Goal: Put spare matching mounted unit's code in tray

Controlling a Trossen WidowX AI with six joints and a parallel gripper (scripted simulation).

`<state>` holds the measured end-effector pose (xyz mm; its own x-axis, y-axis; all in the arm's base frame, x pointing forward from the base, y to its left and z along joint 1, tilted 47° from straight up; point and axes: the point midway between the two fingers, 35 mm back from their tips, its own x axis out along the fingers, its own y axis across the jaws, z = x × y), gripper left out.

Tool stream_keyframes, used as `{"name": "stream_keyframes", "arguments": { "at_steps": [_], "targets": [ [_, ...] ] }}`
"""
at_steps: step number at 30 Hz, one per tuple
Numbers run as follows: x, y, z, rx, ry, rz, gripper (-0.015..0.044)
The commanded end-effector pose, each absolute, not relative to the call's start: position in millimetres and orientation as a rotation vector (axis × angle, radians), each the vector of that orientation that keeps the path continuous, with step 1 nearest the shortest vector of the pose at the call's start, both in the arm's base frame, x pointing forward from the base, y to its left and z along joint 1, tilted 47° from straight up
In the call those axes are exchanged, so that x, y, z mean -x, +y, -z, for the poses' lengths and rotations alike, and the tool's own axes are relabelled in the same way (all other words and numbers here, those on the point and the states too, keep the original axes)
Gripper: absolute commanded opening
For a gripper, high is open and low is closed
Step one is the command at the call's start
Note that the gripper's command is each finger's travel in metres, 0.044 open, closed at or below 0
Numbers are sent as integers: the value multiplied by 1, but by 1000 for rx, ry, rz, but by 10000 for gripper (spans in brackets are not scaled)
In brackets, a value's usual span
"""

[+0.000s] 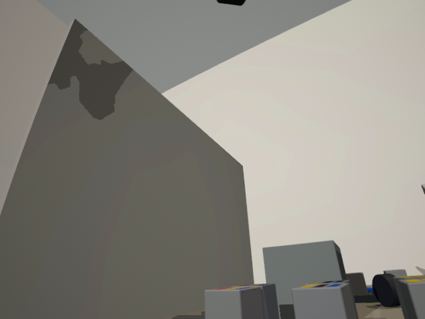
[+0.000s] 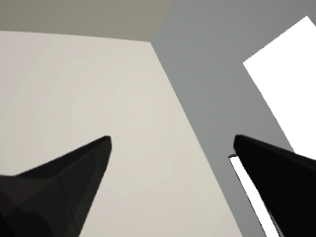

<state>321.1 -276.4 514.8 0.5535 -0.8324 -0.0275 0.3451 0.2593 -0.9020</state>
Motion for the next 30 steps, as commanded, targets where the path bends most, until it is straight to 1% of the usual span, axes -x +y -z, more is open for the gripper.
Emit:
{"name": "stream_keyframes", "arguments": {
  "at_steps": [1, 8, 15, 23, 30],
  "targets": [
    [-361, -277, -454, 952, 660, 645, 440],
    [-404, -261, -353, 786, 806, 316, 440],
    [-423, -222, -248, 534, 979, -21, 440],
    [-411, -155, -144, 103, 1206, -376, 440],
    [-382, -86, -87, -430, 1434, -613, 440]
  ]
}}
